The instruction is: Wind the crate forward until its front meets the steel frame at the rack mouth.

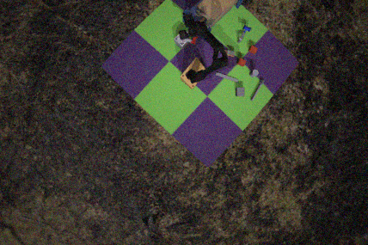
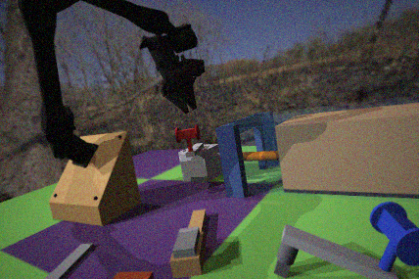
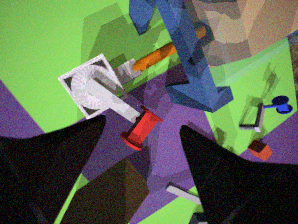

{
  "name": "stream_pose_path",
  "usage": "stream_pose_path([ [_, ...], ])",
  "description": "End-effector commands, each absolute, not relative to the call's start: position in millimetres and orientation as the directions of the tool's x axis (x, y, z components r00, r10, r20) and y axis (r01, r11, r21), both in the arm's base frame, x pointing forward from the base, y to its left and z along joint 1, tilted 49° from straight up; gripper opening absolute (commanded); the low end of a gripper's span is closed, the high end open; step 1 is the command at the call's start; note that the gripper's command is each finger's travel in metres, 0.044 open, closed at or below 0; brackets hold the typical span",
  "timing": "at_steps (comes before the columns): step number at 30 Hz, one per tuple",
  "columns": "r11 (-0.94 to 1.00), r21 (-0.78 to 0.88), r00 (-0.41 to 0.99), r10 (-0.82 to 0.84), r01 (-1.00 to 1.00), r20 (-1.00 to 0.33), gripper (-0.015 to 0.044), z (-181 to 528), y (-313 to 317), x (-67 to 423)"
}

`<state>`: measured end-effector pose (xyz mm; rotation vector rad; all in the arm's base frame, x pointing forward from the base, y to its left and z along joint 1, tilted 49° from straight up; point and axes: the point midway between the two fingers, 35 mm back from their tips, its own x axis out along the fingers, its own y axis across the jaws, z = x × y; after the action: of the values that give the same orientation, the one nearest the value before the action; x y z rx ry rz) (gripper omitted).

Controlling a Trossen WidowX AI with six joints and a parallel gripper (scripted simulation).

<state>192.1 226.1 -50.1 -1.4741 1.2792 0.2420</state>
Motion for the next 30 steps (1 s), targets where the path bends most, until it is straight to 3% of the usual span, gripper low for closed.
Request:
stream_pose_path([
  [1, 0.558, -0.698, 0.512, -0.480, -0.449, -0.713, 0.0440, -40.7, 212.1, 195.6],
  [30, 0.558, -0.698, 0.512, -0.480, -0.449, -0.712, 0.0440, -60.4, 194.2, 201.6],
])
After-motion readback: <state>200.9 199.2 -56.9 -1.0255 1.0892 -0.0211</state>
